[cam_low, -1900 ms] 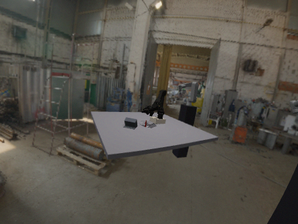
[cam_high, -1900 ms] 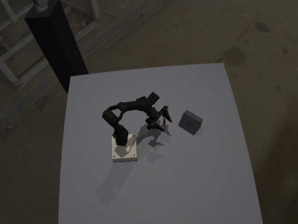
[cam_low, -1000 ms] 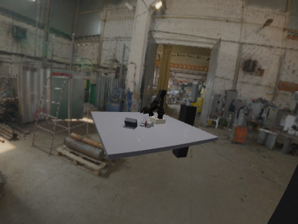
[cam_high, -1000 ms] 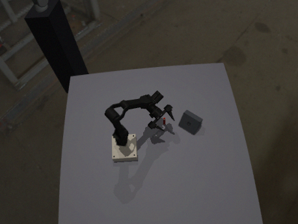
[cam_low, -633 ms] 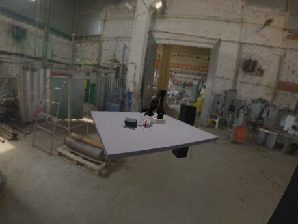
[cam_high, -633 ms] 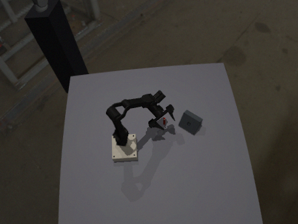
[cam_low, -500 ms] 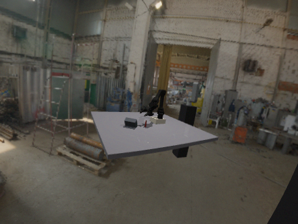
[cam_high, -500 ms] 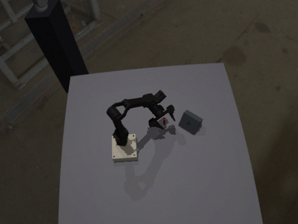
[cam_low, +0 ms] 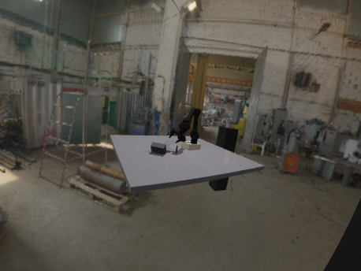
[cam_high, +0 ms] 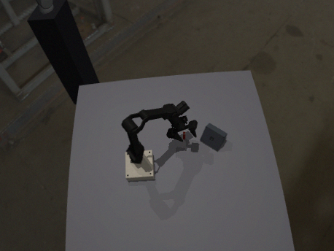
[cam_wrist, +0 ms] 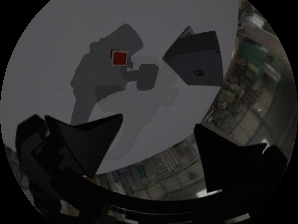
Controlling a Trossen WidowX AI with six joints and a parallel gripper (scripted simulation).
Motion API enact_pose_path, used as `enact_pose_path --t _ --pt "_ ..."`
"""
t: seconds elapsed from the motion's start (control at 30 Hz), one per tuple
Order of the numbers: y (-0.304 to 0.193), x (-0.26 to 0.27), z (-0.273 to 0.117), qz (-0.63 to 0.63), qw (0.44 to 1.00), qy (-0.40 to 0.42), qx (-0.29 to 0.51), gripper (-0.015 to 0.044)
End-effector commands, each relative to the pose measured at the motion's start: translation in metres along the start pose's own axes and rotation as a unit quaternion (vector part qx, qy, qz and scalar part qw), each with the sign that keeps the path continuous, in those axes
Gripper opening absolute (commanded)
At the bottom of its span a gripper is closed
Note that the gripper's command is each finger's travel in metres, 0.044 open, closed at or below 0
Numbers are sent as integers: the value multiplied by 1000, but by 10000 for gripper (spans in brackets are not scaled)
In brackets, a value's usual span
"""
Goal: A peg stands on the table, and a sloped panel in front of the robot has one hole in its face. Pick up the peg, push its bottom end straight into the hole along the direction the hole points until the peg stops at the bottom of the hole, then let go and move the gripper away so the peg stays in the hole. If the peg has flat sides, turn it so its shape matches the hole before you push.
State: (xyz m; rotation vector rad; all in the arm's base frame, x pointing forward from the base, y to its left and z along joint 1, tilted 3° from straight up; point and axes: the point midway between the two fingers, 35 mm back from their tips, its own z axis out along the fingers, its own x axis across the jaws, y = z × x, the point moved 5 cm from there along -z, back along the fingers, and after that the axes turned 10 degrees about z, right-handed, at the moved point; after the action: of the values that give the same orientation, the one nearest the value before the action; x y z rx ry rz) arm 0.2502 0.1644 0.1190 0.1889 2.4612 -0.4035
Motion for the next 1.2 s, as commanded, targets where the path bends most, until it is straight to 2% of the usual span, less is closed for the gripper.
enact_pose_path --t 0.0,0.57,1.17 --pt "3 0 1 50 998 22 -5 440" --pt "12 -1 2 256 960 109 -6 440" --pt "21 -3 0 461 864 198 32 440"
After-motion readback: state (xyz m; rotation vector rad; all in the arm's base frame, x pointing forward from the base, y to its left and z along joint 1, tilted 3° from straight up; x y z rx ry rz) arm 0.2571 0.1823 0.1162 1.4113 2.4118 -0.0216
